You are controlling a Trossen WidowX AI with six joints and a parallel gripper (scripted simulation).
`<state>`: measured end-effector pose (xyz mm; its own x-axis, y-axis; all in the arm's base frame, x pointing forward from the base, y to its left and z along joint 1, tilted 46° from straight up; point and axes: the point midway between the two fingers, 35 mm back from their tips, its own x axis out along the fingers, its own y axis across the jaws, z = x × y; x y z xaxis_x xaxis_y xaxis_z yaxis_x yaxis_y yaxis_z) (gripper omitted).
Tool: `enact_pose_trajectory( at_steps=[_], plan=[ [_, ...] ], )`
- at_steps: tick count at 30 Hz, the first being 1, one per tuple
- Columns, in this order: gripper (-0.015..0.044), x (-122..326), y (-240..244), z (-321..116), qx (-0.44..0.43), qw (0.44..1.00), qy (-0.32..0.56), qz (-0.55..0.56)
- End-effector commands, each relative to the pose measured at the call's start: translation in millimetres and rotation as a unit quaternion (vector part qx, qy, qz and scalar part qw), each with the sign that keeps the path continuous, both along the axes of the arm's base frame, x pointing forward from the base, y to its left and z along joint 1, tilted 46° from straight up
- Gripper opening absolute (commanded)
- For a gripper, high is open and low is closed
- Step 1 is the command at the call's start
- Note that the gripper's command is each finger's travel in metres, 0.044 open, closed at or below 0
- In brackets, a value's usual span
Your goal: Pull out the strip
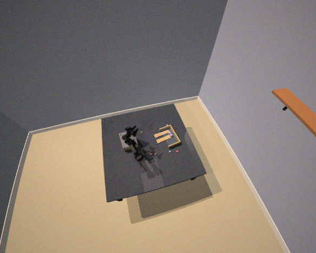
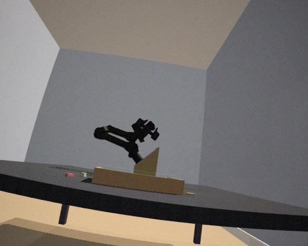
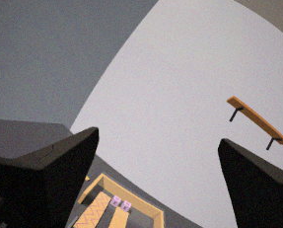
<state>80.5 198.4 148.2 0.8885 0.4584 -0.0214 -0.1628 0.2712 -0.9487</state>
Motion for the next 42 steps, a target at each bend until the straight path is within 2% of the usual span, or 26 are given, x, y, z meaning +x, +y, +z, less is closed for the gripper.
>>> enact_pose_trajectory(
  at_steps=[1, 15, 24, 29, 33, 41, 42],
  plan=[
    [0.04, 1, 0, 0, 0.001, 1.0, 0.001, -0.003],
    [0.04, 114, -17, -16, 0.046, 0.972, 0.078, -0.215],
    [0.04, 181, -70, -40, 0.107, 0.919, 0.133, -0.355],
    [0.04, 211, -111, -57, 0.154, 0.872, 0.16, -0.436],
    [0.04, 224, -136, -67, 0.183, 0.84, 0.172, -0.48],
    [0.04, 225, -137, -67, 0.185, 0.839, 0.173, -0.482],
    [0.0374, 226, -137, -68, 0.183, 0.838, 0.175, -0.484]
  ],
)
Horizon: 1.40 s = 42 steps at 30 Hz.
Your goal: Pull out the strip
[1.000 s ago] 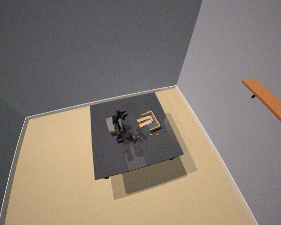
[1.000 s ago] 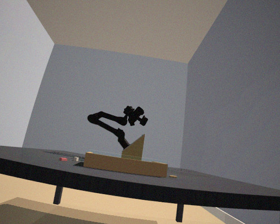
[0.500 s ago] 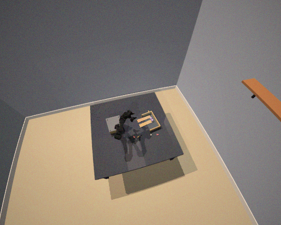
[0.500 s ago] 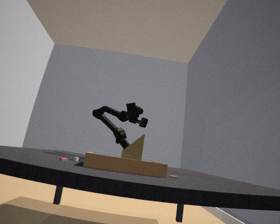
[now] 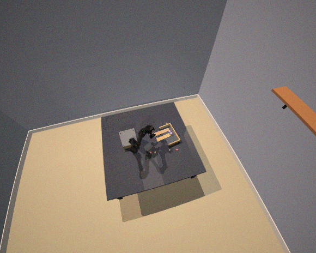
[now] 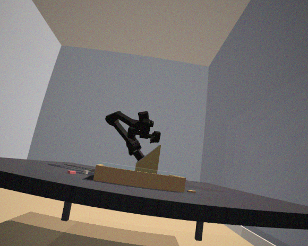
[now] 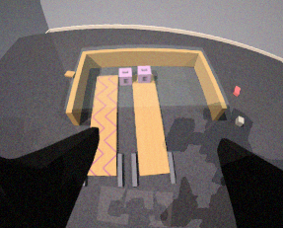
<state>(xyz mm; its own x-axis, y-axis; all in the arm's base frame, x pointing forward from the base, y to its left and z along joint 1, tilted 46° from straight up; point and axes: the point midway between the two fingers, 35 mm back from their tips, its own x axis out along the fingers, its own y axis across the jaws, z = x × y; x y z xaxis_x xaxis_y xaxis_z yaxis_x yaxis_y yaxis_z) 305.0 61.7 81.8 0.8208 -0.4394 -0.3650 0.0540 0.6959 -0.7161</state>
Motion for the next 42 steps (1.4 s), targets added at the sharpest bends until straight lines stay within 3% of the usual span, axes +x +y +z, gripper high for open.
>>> enact_pose_trajectory(
  at_steps=[1, 14, 22, 42],
  plan=[
    [0.0348, 5, -1, -3, 0.001, 1.0, 0.013, -0.007],
    [0.0006, 67, -44, -48, -0.018, 0.955, 0.246, -0.164],
    [0.0, 73, -87, -66, -0.014, 0.887, 0.372, -0.273],
    [0.0, 73, -101, -75, -0.014, 0.885, 0.375, -0.276]
  ],
)
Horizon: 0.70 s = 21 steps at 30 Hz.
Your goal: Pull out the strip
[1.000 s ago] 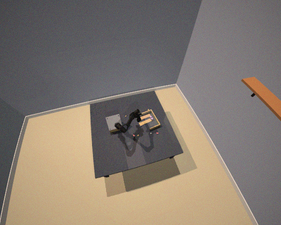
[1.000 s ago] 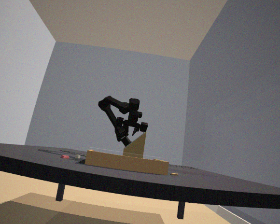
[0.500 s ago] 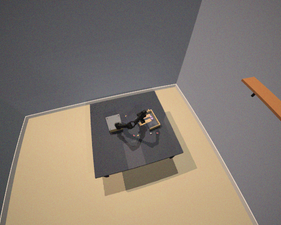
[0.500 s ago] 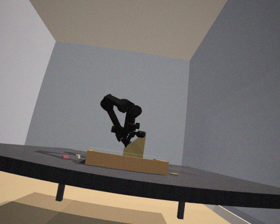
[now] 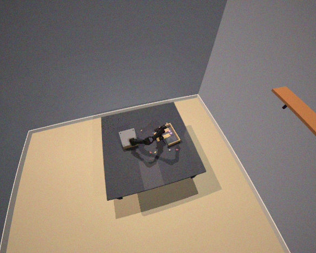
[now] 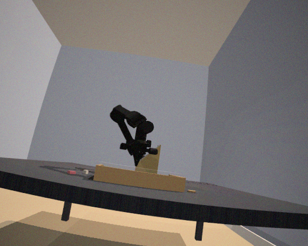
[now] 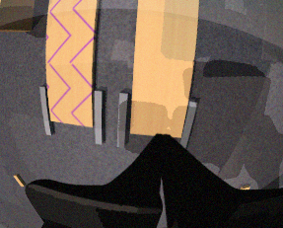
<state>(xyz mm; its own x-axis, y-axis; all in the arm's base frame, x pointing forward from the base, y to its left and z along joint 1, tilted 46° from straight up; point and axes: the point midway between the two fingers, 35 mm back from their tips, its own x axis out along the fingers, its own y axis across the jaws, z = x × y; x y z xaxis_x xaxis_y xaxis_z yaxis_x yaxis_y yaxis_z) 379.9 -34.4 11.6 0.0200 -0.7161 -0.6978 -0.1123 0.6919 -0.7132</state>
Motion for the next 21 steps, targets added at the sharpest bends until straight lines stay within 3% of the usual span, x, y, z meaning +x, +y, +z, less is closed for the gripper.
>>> enact_pose_trajectory(
  at_steps=[1, 21],
  plan=[
    [0.0, -2, -6, -6, 0.001, 1.0, 0.005, -0.001],
    [0.0, -2, -31, -28, 0.001, 1.0, 0.005, -0.001]
  ],
)
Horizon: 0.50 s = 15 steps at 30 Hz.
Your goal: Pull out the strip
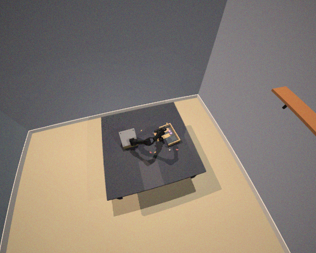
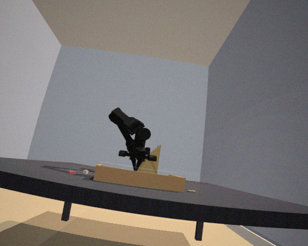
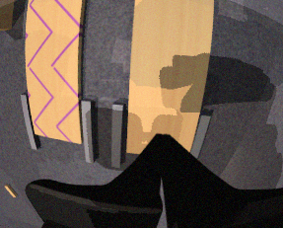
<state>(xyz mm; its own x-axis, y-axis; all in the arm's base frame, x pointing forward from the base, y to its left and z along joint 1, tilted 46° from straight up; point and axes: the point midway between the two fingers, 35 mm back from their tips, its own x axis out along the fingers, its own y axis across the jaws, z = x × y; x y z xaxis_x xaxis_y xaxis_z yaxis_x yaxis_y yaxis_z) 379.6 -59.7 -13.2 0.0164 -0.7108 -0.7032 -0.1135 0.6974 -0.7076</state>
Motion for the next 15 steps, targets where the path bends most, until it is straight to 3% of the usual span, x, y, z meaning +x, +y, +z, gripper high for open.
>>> enact_pose_trajectory(
  at_steps=[1, 15],
  plan=[
    [0.0, -2, -7, -4, -0.003, 1.0, 0.003, -0.001],
    [0.0, -4, -21, -16, -0.005, 1.0, 0.004, -0.001]
  ],
)
